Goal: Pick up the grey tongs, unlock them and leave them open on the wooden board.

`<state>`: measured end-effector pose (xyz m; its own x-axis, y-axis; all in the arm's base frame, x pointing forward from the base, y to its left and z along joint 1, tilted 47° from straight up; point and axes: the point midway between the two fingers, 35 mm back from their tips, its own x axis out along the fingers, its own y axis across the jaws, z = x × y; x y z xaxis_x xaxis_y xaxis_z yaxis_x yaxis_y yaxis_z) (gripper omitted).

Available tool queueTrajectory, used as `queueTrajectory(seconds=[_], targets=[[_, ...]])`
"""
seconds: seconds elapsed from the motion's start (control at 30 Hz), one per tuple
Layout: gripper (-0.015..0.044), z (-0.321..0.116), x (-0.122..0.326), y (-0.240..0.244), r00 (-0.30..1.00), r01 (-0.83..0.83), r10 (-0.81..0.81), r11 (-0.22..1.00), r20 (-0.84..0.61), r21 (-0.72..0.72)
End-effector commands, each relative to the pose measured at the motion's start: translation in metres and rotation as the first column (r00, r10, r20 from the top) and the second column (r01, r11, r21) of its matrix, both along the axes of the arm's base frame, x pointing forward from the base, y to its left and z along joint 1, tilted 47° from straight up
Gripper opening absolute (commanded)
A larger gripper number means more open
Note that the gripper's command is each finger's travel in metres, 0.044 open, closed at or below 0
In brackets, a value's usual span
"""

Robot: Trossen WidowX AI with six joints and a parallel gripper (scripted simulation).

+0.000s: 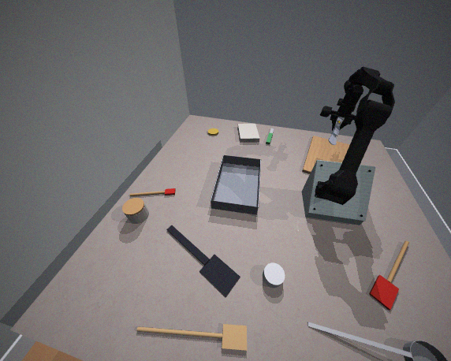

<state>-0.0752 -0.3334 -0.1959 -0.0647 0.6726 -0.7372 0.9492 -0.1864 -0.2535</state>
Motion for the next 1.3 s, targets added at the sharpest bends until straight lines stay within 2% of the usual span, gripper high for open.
queueTrajectory(seconds=[0.0,0.53,1.27], targets=[[-0.015,-0.003,-0.034,0.006,0.998,-0.055,0.055,0.998,0.042,0.015],[-0.015,-0.005,-0.045,0.007,0.996,-0.073,0.073,0.997,0.055,0.006],[-0.015,-0.022,-0.045,-0.009,0.993,-0.109,0.116,0.955,0.007,-0.275]])
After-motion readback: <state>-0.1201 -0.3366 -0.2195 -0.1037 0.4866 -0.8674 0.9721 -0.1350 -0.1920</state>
